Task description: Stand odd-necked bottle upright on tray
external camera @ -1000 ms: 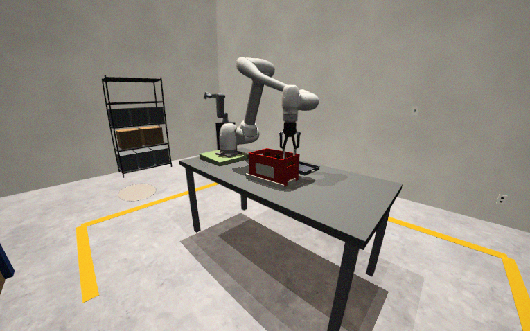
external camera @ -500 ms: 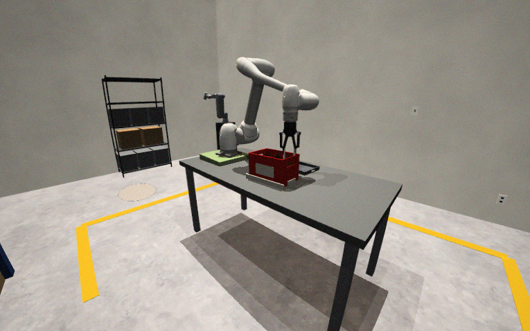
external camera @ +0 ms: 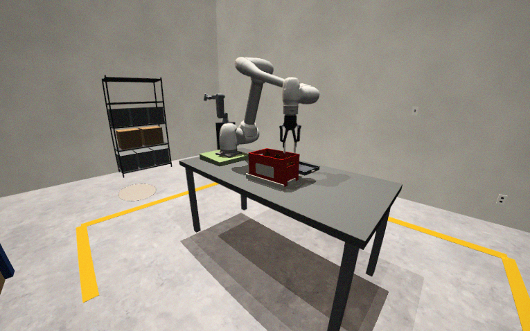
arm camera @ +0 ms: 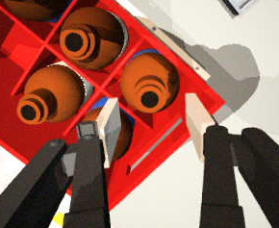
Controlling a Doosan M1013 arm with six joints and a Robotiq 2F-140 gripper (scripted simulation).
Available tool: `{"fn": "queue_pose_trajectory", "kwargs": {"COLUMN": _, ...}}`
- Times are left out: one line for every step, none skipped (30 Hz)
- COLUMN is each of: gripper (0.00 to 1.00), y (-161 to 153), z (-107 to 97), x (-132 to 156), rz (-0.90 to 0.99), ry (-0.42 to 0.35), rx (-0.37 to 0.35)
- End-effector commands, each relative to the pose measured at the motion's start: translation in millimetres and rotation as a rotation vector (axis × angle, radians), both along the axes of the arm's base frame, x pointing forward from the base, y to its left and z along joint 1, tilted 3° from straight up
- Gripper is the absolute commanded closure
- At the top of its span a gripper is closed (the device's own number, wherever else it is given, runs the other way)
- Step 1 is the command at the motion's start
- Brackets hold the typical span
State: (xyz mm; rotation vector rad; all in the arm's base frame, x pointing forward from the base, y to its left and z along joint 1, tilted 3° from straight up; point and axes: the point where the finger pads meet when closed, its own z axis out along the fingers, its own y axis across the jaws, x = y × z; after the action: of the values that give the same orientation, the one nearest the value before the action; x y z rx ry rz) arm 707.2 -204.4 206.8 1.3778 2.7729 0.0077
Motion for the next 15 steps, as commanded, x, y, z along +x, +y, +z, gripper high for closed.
{"fn": "queue_pose_trajectory", "kwargs": {"gripper": 0.62, "y": 2, "z": 14, "x": -1, "rz": -0.002, "ry": 0.000, "rx": -0.001}}
{"fn": "queue_pose_trajectory", "kwargs": {"gripper": 0.62, "y": 2, "z": 18, "x": -1, "rz": -0.002, "ry": 0.000, "rx": -0.001}}
{"fn": "queue_pose_trajectory", "kwargs": {"gripper": 0.62, "y": 2, "z": 21, "x": -1, "rz": -0.002, "ry": 0.000, "rx": -0.001}}
{"fn": "queue_pose_trajectory", "kwargs": {"gripper": 0.62, "y": 2, "z": 24, "x": -2, "rz": -0.002, "ry": 0.000, "rx": -0.001}}
{"fn": "queue_pose_trajectory", "kwargs": {"gripper": 0.62, "y": 2, "z": 27, "x": -2, "rz": -0.002, "ry": 0.000, "rx": -0.001}}
{"fn": "queue_pose_trajectory", "kwargs": {"gripper": 0.62, "y": 2, "z": 29, "x": -2, "rz": -0.002, "ry": 0.000, "rx": -0.001}}
{"fn": "queue_pose_trajectory", "kwargs": {"gripper": 0.62, "y": 2, "z": 32, "x": -2, "rz": -0.002, "ry": 0.000, "rx": -0.001}}
{"fn": "queue_pose_trajectory", "kwargs": {"gripper": 0.62, "y": 2, "z": 34, "x": -2, "rz": -0.002, "ry": 0.000, "rx": -0.001}}
{"fn": "queue_pose_trajectory", "kwargs": {"gripper": 0.62, "y": 2, "z": 35, "x": -2, "rz": -0.002, "ry": 0.000, "rx": -0.001}}
{"fn": "queue_pose_trajectory", "kwargs": {"gripper": 0.62, "y": 2, "z": 37, "x": -2, "rz": -0.002, "ry": 0.000, "rx": -0.001}}
{"fn": "queue_pose_trajectory", "kwargs": {"gripper": 0.62, "y": 2, "z": 38, "x": -2, "rz": -0.002, "ry": 0.000, "rx": -0.001}}
{"fn": "queue_pose_trajectory", "kwargs": {"gripper": 0.62, "y": 2, "z": 40, "x": -2, "rz": -0.002, "ry": 0.000, "rx": -0.001}}
{"fn": "queue_pose_trajectory", "kwargs": {"gripper": 0.62, "y": 2, "z": 40, "x": -2, "rz": -0.002, "ry": 0.000, "rx": -0.001}}
{"fn": "queue_pose_trajectory", "kwargs": {"gripper": 0.62, "y": 2, "z": 41, "x": -2, "rz": -0.002, "ry": 0.000, "rx": -0.001}}
{"fn": "queue_pose_trajectory", "kwargs": {"gripper": 0.62, "y": 2, "z": 42, "x": -2, "rz": -0.002, "ry": 0.000, "rx": -0.001}}
